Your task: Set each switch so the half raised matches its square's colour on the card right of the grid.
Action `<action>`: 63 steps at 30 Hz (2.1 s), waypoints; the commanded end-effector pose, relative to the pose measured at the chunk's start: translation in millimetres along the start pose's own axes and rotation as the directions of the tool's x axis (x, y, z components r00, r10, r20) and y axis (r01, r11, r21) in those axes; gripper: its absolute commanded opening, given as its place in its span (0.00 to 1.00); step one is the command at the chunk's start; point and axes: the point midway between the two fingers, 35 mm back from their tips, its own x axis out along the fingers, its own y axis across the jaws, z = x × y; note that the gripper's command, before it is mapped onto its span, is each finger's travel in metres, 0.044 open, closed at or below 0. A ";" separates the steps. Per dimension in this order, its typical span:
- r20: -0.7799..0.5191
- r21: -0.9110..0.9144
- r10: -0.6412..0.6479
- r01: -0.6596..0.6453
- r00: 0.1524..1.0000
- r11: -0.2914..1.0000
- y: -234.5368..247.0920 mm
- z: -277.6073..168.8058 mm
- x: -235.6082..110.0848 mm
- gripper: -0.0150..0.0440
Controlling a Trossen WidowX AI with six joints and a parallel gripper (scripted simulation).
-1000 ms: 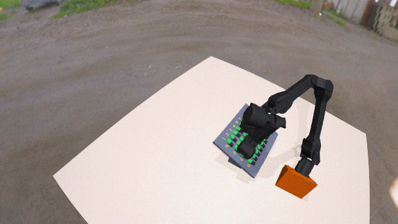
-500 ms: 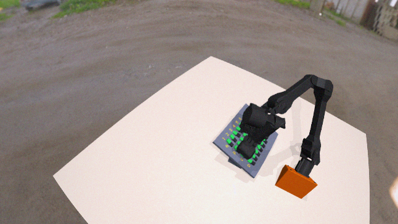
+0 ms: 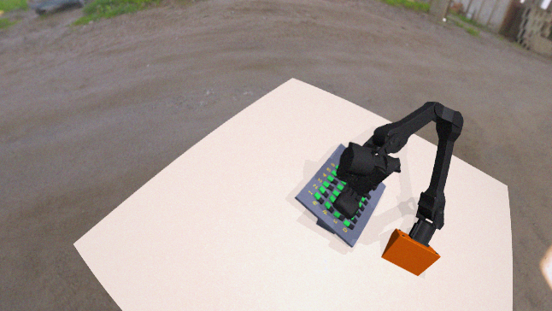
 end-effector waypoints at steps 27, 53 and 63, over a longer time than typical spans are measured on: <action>-0.023 0.007 0.007 -0.006 1.000 1.000 -26.9 -16.8 -7.7 0.25; -0.022 0.007 0.006 -0.006 1.000 1.000 -27.0 -16.6 16.3 0.25; -0.022 0.007 0.006 -0.006 1.000 1.000 -27.0 -16.6 16.3 0.25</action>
